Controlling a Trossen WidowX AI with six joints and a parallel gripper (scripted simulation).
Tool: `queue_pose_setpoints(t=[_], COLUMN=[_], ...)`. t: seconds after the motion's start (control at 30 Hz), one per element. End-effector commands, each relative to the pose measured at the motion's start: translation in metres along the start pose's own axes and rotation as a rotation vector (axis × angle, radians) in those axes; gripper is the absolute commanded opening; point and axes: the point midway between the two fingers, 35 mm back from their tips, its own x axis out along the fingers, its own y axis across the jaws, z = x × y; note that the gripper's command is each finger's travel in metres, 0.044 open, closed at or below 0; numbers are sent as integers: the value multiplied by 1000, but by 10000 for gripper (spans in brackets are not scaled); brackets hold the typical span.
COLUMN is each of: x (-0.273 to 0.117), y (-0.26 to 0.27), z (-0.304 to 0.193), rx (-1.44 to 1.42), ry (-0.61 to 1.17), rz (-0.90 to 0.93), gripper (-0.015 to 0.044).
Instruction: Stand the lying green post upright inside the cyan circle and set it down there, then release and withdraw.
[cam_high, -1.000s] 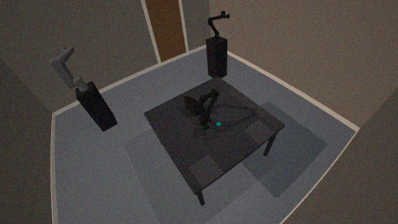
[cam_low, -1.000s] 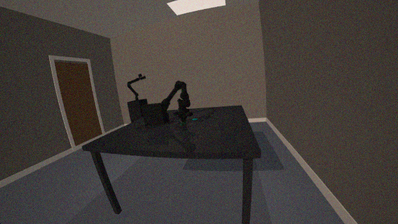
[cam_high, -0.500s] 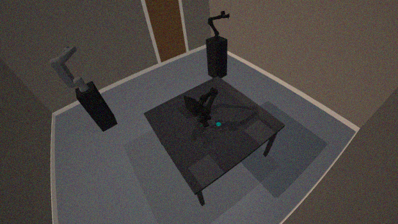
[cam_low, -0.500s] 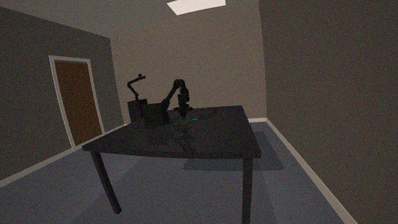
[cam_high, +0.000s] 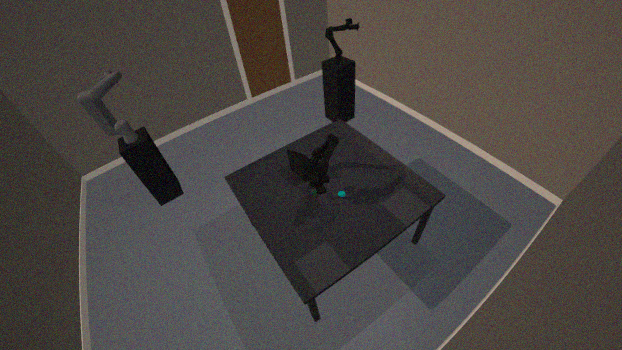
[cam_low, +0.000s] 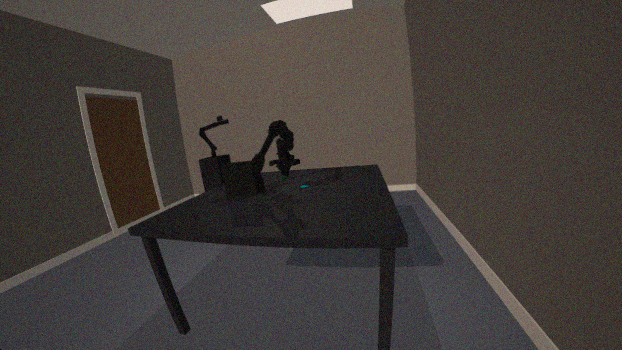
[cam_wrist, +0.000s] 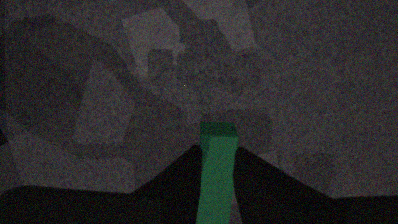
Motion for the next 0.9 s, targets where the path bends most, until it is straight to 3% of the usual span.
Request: queue_pose_setpoints(t=[0.0,0.87], x=[-14,-26], y=[3,-6], z=[0,36], rx=[-5,358], ry=[2,7], rz=[4,-1], gripper=[23,23])
